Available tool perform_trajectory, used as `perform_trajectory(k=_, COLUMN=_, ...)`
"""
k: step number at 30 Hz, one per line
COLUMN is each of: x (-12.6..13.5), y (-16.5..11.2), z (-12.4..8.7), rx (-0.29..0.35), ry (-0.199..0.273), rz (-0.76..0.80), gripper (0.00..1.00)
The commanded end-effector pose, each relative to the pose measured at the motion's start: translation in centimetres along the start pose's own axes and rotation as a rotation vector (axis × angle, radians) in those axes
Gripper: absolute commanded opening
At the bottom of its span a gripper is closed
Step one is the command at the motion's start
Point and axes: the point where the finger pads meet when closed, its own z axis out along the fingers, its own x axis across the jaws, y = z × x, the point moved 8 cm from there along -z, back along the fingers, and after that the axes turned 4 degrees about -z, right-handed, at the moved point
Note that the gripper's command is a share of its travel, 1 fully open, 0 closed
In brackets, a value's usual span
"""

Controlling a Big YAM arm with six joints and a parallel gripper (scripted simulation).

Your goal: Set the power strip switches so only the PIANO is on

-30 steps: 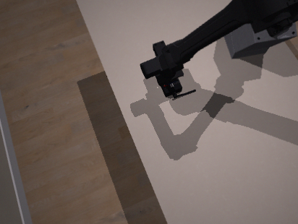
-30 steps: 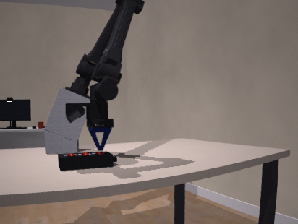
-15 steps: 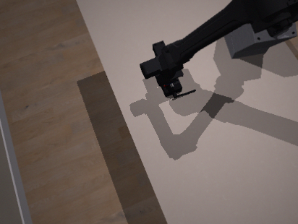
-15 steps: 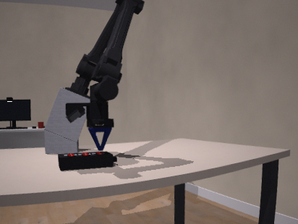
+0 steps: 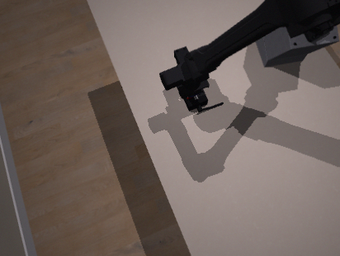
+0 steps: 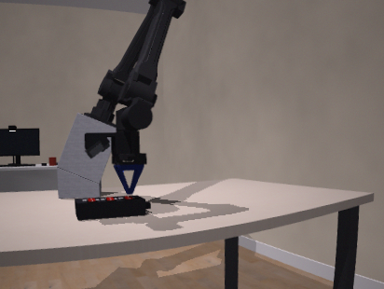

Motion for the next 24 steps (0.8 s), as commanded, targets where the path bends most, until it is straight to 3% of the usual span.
perform_trajectory(k=1, x=1.14, y=-0.38, z=-0.58, rx=-0.006, ry=0.023, rz=-0.001, gripper=0.00)
perform_trajectory(k=24, x=0.60, y=-0.38, z=-0.63, rx=-0.006, ry=0.024, rz=-0.002, gripper=0.00)
